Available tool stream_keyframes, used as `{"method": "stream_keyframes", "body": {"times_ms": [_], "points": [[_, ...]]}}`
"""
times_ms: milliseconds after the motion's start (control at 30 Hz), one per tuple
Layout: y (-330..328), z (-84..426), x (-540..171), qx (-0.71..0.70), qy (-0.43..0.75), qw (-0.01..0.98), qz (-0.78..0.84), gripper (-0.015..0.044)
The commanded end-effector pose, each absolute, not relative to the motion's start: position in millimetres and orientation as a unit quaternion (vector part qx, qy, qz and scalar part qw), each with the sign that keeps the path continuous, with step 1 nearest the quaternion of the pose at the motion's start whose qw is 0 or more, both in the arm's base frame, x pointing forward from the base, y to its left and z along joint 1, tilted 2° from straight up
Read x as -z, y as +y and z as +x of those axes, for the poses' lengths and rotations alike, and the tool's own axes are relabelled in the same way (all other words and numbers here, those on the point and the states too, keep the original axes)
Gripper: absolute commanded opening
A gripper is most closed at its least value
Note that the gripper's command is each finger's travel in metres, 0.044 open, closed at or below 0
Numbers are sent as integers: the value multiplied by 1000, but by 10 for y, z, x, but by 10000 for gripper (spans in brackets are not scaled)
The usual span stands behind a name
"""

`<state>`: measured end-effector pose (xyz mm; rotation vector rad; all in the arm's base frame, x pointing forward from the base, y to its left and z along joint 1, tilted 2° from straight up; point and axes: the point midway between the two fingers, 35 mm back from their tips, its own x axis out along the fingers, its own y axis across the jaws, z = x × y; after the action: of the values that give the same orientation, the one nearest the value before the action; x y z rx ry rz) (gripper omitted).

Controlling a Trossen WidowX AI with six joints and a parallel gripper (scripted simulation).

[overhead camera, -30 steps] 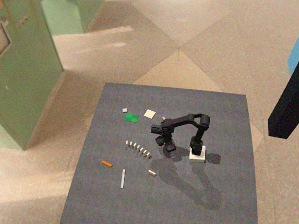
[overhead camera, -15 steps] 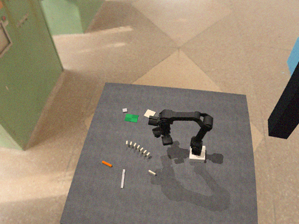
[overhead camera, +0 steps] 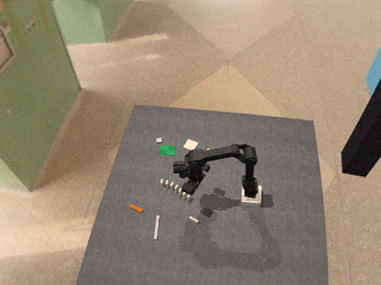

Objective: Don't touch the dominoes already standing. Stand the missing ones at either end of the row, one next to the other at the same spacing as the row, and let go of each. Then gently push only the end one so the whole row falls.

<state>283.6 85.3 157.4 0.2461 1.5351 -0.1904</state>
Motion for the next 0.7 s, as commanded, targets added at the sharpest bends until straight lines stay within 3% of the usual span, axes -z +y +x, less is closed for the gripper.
{"method": "stream_keyframes", "body": {"times_ms": [0, 267, 667], "points": [[1090, 2984, -1602, 146, 673, 703, 177, 107], [1094, 2993, -1569, 146, 673, 703, 177, 107], [1138, 3090, -965, 146, 673, 703, 177, 107]]}}
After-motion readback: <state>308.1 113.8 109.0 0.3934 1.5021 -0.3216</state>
